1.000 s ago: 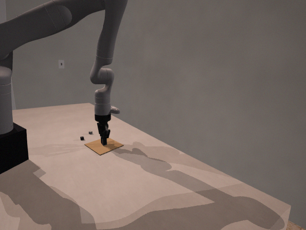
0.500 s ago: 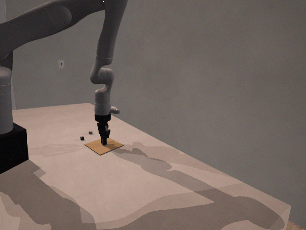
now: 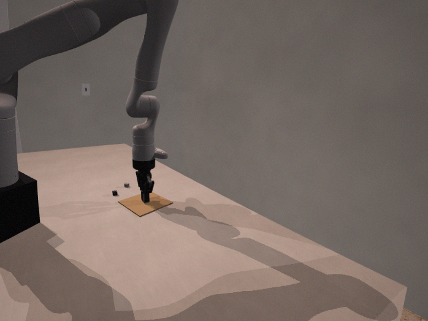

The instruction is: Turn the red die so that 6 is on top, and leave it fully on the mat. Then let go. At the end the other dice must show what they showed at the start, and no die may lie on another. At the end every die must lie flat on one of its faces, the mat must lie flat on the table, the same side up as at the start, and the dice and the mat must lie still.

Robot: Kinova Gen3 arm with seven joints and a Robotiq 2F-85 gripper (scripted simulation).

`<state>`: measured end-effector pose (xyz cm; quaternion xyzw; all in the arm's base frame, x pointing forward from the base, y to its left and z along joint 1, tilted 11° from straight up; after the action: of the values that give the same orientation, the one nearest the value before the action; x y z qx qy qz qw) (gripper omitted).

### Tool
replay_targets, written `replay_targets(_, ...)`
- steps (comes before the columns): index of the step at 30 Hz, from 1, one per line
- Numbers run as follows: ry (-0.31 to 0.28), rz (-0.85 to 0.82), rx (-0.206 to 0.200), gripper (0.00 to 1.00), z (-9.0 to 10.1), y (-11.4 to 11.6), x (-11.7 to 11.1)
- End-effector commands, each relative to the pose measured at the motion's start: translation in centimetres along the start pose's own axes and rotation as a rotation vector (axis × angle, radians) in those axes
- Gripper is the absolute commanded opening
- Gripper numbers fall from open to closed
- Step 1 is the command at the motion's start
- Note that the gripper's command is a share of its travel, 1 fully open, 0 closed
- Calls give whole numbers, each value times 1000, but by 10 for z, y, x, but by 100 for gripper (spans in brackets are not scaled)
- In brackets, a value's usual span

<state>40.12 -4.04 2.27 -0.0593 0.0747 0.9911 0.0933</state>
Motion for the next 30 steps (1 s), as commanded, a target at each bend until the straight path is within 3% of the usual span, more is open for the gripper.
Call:
replay_targets(1,1,0,0,11,1,0,0)
replay_targets(18,1,0,0,31,1,0,0)
replay_targets(30,2,0,0,31,1,0,0)
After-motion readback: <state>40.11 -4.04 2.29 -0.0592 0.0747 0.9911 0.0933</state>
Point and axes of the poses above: the point where the finger pads meet when closed, its own z axis back along the fingers, its own y axis across the jaws, x = y × z, the point moved 10 cm from there along z, back along the fingers, and after that the axes turned 5 degrees about -z, right-handed, at the moved point
